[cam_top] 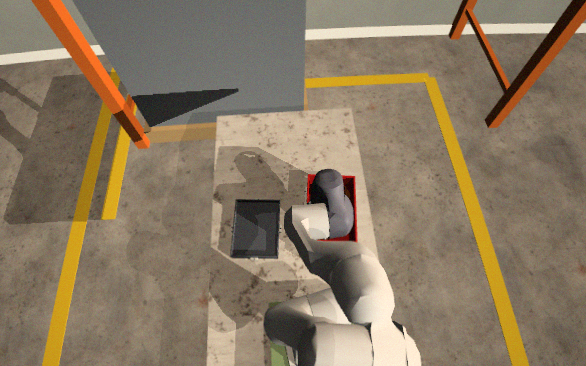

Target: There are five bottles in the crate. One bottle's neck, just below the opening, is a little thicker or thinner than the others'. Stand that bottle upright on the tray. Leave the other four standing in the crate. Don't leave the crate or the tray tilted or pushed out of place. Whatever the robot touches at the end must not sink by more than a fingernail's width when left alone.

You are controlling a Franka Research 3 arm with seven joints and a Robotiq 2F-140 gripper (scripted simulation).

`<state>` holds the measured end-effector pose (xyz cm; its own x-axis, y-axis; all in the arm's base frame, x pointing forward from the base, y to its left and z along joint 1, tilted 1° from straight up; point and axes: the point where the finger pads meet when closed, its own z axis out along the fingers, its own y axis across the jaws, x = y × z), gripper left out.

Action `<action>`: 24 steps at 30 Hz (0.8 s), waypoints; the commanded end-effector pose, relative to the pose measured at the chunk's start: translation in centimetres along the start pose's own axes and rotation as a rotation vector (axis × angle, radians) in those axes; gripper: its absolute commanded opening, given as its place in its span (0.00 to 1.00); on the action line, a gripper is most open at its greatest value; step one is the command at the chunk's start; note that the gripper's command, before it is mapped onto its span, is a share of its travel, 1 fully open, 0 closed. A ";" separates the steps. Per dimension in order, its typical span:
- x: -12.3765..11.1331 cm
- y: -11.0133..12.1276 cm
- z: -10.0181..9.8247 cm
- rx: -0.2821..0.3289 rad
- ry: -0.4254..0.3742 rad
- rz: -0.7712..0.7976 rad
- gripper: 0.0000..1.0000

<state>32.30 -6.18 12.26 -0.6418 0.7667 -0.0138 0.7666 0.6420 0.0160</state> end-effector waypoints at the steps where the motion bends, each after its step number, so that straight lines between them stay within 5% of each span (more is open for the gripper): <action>1: 0.0 -0.1 0.1 0.002 0.000 0.002 0.44; 24: 0.0 -0.1 -2.0 0.002 0.000 0.002 0.44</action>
<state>32.51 -6.23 13.64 -0.6437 0.7650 -0.0208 0.7648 0.6440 0.0203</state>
